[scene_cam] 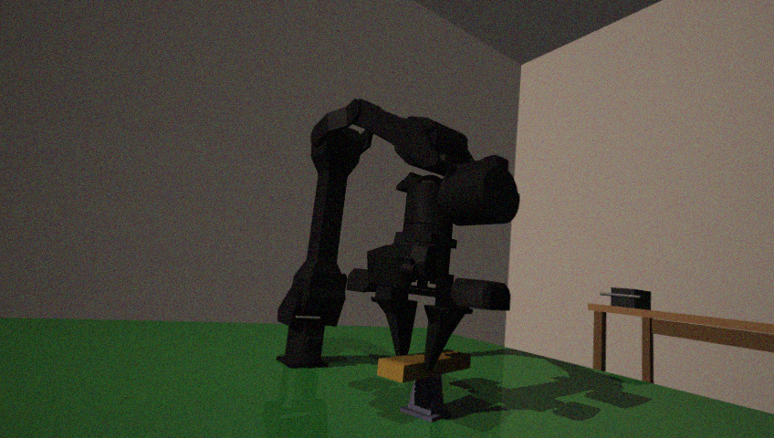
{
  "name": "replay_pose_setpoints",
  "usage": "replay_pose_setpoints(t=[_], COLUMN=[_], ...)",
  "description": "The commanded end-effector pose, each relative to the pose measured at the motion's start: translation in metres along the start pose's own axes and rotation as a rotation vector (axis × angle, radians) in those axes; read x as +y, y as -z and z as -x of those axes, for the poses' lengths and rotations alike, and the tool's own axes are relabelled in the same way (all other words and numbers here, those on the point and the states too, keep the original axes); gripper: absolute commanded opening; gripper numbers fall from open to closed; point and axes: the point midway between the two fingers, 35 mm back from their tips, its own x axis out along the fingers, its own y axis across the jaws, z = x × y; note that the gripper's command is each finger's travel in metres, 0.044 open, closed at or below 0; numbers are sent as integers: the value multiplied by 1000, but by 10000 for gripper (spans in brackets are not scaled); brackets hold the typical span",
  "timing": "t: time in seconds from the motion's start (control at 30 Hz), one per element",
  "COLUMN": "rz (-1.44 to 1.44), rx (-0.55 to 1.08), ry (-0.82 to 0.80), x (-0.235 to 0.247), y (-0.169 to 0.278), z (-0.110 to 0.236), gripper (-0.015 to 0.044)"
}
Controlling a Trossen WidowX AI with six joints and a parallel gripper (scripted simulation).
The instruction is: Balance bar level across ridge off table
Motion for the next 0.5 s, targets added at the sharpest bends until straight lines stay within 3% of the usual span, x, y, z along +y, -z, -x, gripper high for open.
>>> replay_pose_setpoints(t=[0.0,0.1,0.47], rz=[0,0,0], rx=[0,0,0], ry=[0,0,0], x=[0,0,0], y=[0,0,0], z=[0,0,0], gripper=[105,167,167])
